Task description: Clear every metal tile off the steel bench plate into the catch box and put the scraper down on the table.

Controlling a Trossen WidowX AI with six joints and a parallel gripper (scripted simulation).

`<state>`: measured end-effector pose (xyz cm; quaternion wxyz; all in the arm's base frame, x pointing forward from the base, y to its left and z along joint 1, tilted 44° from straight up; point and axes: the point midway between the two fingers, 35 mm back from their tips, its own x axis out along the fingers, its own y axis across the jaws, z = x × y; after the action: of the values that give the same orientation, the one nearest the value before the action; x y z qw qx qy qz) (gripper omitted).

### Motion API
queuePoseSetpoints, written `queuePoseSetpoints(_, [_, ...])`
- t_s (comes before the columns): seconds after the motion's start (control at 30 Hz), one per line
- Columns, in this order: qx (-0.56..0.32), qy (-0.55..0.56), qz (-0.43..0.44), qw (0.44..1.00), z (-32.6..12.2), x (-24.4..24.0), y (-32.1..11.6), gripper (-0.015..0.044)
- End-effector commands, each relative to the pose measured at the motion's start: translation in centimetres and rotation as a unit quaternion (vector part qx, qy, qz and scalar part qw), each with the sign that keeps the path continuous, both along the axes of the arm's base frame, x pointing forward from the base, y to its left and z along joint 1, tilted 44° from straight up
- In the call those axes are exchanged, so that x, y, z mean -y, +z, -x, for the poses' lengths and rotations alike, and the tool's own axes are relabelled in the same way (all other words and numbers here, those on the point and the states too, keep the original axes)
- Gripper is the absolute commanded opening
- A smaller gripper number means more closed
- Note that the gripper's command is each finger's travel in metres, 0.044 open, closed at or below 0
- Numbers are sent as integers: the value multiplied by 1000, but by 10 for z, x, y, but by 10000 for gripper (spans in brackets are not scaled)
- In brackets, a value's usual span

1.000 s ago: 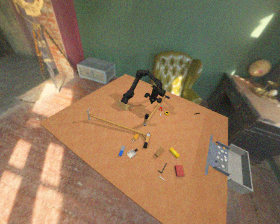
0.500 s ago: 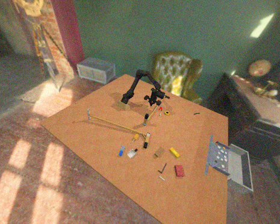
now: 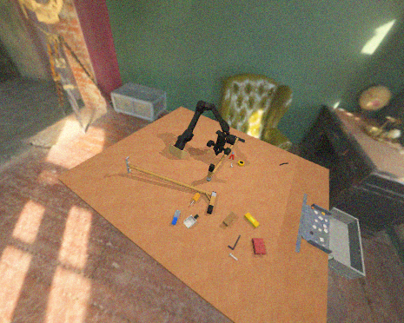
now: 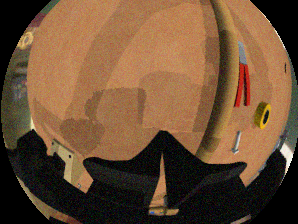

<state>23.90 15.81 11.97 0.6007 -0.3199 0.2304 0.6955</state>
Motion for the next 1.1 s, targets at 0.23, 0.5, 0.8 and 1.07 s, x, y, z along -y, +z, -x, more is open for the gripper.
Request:
queuePoseSetpoints(0.23, [0,-3,-3,1000,-8,-3,2,0])
queuePoseSetpoints(0.5, [0,-3,-3,1000,-15,-5,4,0])
queuePoseSetpoints(0.8, [0,-3,-3,1000,-24,-6,6,0])
queuePoseSetpoints(1.07, [1,-3,-3,1000,-32,-8,7,0])
